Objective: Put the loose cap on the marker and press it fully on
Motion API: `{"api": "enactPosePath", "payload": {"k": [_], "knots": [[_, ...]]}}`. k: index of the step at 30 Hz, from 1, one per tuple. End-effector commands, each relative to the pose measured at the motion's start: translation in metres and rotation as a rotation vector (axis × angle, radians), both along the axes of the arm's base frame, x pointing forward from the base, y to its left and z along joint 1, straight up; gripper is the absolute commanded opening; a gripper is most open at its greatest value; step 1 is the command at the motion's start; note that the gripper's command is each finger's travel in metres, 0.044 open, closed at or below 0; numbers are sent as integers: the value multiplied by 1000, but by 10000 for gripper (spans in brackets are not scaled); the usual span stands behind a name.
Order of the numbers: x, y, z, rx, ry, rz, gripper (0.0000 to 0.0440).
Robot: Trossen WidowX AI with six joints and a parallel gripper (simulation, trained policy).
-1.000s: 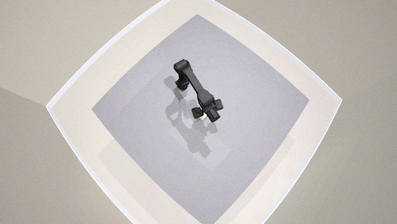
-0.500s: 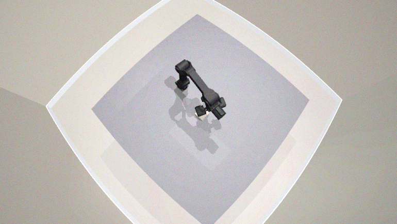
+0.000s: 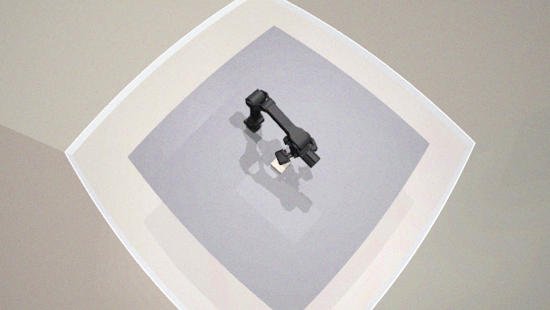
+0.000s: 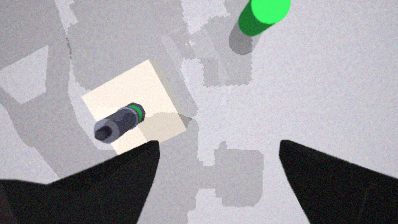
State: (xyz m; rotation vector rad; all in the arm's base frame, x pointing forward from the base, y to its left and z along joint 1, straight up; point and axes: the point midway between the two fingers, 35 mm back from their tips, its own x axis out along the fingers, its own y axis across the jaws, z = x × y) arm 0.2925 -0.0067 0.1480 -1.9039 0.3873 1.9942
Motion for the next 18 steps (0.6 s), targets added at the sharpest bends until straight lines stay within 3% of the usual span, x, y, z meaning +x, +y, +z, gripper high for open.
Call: {"api": "enactPosePath", "payload": {"k": [1,18], "knots": [[-2,7,-5,-10,24,9,327],[-11,31,-21,-31,87,76,318]]}}
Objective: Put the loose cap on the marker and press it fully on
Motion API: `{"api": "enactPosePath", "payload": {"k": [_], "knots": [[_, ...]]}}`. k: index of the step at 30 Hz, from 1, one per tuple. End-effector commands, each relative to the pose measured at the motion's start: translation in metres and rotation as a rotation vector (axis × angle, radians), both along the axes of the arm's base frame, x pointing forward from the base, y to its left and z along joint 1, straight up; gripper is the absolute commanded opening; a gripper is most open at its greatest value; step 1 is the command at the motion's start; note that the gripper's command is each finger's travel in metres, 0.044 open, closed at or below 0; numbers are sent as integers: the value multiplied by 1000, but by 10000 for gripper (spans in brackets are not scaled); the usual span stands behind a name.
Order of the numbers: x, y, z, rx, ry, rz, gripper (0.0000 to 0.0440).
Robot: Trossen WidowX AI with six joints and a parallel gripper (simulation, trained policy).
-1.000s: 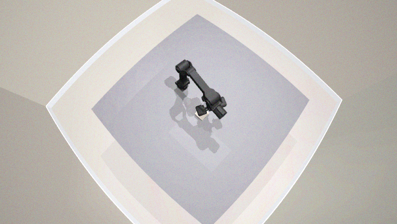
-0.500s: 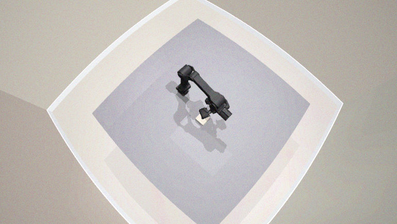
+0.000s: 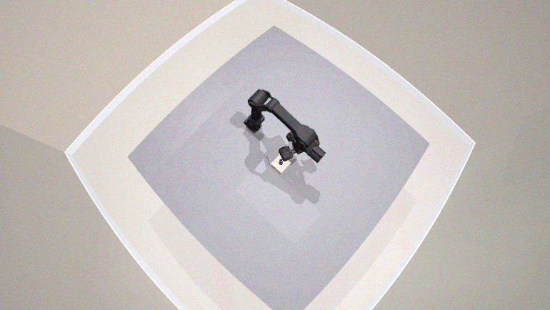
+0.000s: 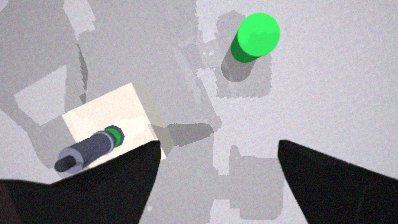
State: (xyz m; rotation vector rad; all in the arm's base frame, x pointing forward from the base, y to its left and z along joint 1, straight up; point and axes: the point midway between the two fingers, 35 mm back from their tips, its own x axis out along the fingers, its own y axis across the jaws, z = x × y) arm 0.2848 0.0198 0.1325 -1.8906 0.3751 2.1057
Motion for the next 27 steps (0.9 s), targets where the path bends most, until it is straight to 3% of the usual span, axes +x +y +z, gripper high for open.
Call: {"api": "enactPosePath", "payload": {"k": [1,27], "knots": [[-4,6,-6,-8,25,19,317],[-34,37,-37,-15,103,208,282]]}}
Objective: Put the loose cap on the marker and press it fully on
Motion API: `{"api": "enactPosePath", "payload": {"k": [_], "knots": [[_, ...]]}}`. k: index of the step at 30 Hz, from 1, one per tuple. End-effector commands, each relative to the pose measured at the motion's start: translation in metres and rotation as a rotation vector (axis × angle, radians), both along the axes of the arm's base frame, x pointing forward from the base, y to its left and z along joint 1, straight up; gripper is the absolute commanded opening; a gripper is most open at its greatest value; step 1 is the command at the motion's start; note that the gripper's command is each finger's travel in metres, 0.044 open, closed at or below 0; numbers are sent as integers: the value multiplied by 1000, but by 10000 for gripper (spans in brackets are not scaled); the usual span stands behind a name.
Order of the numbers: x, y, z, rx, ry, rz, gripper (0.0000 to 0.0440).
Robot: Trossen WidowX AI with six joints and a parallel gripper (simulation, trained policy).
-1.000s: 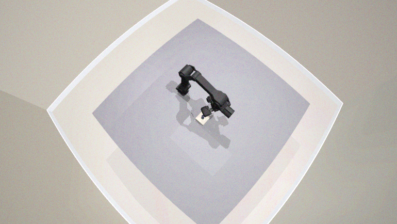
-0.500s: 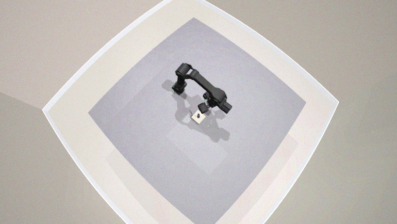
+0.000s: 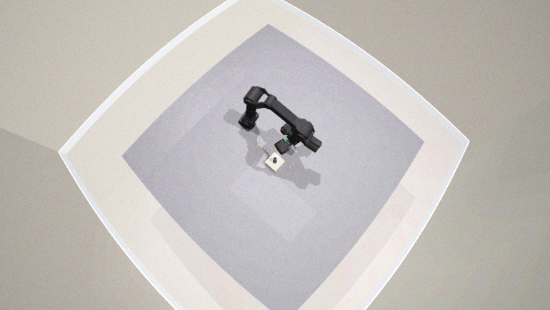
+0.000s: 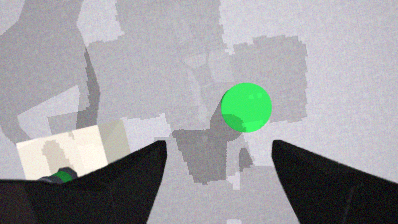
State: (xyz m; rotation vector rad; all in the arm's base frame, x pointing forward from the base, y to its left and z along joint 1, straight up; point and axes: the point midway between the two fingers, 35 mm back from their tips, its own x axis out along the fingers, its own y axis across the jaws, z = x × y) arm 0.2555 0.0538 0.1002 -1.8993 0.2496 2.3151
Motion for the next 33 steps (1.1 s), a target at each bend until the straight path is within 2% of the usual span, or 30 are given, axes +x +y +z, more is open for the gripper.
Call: {"api": "enactPosePath", "payload": {"k": [1,17,21,24,30,33], "knots": [[-6,4,-7,-2,12,40,281],[-23,13,-37,-7,48,181,263],[-25,14,-41,-12,42,215,242],[-26,15,-41,-16,29,237,206],[-22,15,-32,-17,-16,265,54],[-18,14,-24,-19,-45,267,45]]}}
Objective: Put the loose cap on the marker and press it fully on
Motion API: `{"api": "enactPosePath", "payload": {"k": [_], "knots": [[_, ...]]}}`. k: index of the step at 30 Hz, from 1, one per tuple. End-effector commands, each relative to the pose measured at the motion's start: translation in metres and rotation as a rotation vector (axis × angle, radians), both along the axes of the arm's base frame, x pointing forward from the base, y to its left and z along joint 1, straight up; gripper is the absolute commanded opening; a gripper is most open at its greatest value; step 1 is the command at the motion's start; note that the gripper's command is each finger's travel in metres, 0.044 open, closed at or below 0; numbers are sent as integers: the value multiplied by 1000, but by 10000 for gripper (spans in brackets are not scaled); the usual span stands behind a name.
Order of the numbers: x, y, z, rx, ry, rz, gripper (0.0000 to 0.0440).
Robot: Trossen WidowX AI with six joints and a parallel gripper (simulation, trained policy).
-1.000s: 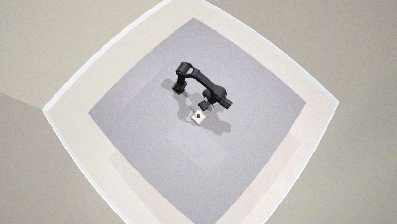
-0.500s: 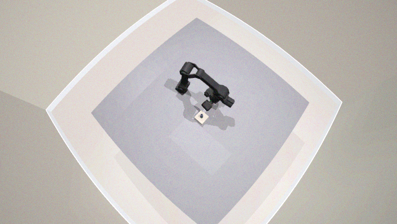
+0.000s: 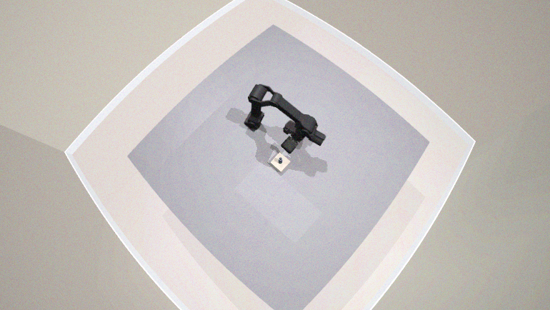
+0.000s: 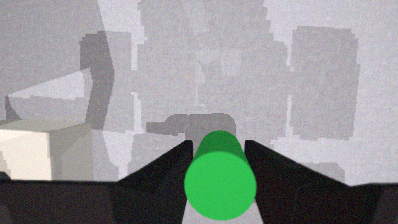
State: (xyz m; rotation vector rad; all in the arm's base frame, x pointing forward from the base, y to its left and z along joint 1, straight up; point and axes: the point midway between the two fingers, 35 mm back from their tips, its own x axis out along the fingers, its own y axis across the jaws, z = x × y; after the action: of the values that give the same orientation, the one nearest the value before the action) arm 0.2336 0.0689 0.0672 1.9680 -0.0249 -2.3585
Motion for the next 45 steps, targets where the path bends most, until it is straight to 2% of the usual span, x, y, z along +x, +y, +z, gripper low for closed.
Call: {"api": "enactPosePath", "payload": {"k": [1,13,24,45], "knots": [[6,-1,11,3,-43,14,43],[20,-8,50,25,-127,10,25],[28,-33,79,37,-157,-28,19],[25,-89,103,31,-136,-129,0]]}}
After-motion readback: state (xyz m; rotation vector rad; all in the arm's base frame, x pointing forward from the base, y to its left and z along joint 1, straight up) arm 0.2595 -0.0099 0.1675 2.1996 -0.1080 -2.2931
